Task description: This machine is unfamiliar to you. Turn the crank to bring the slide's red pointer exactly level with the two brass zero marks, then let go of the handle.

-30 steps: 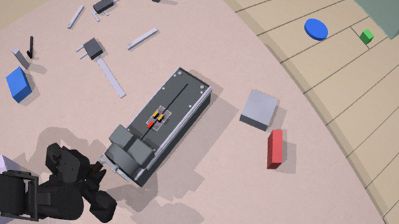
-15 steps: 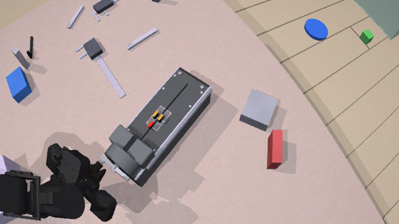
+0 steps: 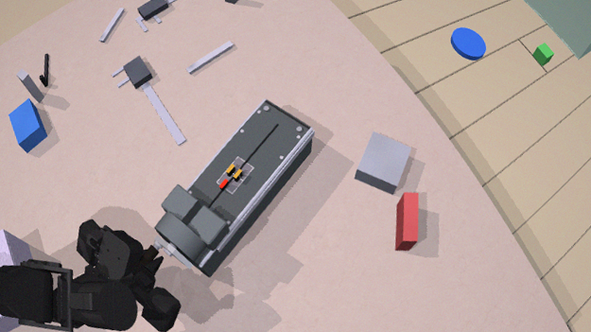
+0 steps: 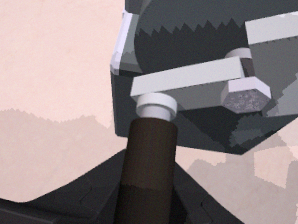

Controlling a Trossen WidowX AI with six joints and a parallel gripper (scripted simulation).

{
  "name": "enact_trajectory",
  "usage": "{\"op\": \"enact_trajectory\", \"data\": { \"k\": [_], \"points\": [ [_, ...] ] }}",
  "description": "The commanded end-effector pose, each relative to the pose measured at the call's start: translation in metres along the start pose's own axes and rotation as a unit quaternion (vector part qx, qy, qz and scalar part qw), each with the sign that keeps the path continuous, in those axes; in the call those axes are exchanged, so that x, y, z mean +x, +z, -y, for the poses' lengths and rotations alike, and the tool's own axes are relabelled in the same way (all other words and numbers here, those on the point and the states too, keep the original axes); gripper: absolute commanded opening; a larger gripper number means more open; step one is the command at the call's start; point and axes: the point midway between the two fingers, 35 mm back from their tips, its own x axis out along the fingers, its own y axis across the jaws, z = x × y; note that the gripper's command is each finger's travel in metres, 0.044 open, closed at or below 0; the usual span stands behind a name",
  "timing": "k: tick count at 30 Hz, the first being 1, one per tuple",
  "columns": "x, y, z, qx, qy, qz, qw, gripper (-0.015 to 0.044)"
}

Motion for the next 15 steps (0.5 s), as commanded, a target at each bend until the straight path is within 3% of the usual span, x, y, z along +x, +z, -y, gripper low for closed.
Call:
{"op": "enact_trajectory", "data": {
  "k": [1,15],
  "points": [
    [0.005,-0.005,0.005,-0.002,0.0,-0.004,1.0,0.0],
    [0.01,-0.01,0.023,-0.002,-0.001,-0.004,1.0,0.0]
  ]
}}
